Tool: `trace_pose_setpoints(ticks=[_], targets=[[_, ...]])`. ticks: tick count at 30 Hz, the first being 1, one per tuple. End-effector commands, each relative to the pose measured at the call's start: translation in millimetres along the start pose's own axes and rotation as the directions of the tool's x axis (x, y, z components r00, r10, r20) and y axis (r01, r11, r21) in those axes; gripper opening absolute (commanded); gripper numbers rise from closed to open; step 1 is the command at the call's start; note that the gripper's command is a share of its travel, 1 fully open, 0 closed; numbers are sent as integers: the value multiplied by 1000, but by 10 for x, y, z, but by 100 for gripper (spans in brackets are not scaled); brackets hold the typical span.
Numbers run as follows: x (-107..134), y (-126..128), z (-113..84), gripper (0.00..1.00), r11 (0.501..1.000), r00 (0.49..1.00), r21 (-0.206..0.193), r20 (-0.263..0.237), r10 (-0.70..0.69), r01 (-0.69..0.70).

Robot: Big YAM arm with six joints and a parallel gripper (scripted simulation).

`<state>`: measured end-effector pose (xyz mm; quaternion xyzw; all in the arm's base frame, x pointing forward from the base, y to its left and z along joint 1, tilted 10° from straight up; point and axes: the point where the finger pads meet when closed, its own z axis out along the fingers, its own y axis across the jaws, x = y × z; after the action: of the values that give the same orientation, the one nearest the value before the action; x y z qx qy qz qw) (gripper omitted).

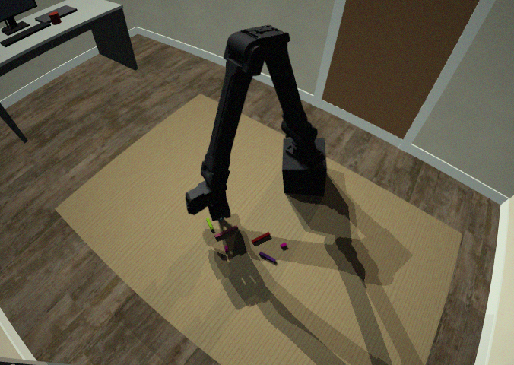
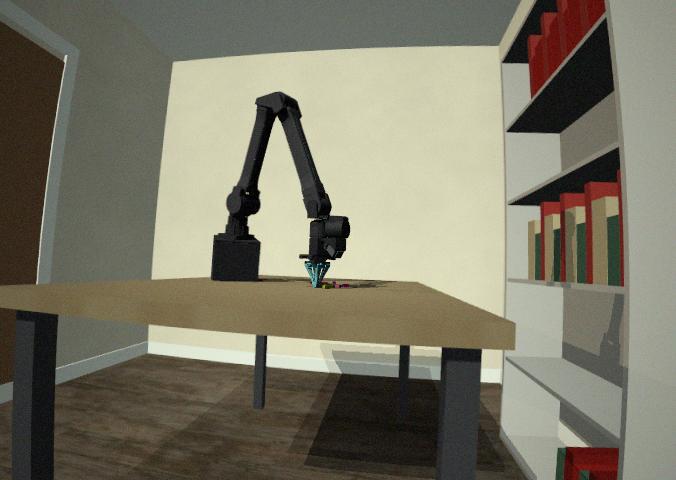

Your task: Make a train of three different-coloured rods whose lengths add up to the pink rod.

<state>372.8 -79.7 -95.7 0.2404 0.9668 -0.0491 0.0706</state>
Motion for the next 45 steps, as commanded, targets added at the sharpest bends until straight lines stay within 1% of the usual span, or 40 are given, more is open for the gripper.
trace_pose_setpoints(ticks=[1, 3, 4, 5, 9, 11, 14, 17, 20, 22, 24, 26, 28, 29, 33, 34, 36, 38, 39, 40, 42, 45], targets=[[-165, -6, -23, 4, 1000, 1000, -9, 27, 7, -7], [-166, -6, -28, 4, 1000, 1000, -9, 28, 7, -7], [-173, -7, -57, 4, 1000, 1000, -10, 30, 8, -8], [-192, -8, -131, 4, 1000, 999, -12, 37, 10, -9], [-118, 29, -250, 4, 1000, 1000, -11, 29, 9, -8], [-118, 29, -250, 4, 1000, 1000, -11, 29, 9, -8], [-99, 61, -439, 4, 1000, 1000, -12, 29, 3, -2], [-223, 98, -720, 4, 1000, 999, -20, 52, 6, -5], [-246, 103, -960, 4, 1000, 998, -22, 57, 7, -5], [-248, 104, -1083, 4, 1000, 998, -23, 59, 7, -6], [-249, 104, -1163, 4, 1000, 998, -23, 60, 7, -6], [-81, 52, -1106, 4, 1000, 1000, -11, 28, 3, -2], [-81, 52, -1106, 4, 1000, 1000, -11, 28, 3, -2], [-21, 35, -1002, 4, 1000, 1000, 1, -4, 1, -1], [-44, 44, -1002, 4, 1000, 1000, -3, 6, -1, 1], [-90, 50, -1093, 4, 1000, 1000, -12, 31, 3, -2], [-123, 59, -1127, 4, 1000, 999, -16, 42, 4, -3], [-133, 95, -1083, 4, 1000, 999, -11, 31, -22, 22], [-199, 163, -1086, 4, 999, 998, -12, 33, -46, 47], [-175, 232, -1085, 4, 997, 996, -10, 28, -80, 80], [-127, 479, -1083, 4, 982, 982, -10, 27, -188, 189], [-138, 492, -1083, 4, 982, 982, -16, 32, -188, 188]])
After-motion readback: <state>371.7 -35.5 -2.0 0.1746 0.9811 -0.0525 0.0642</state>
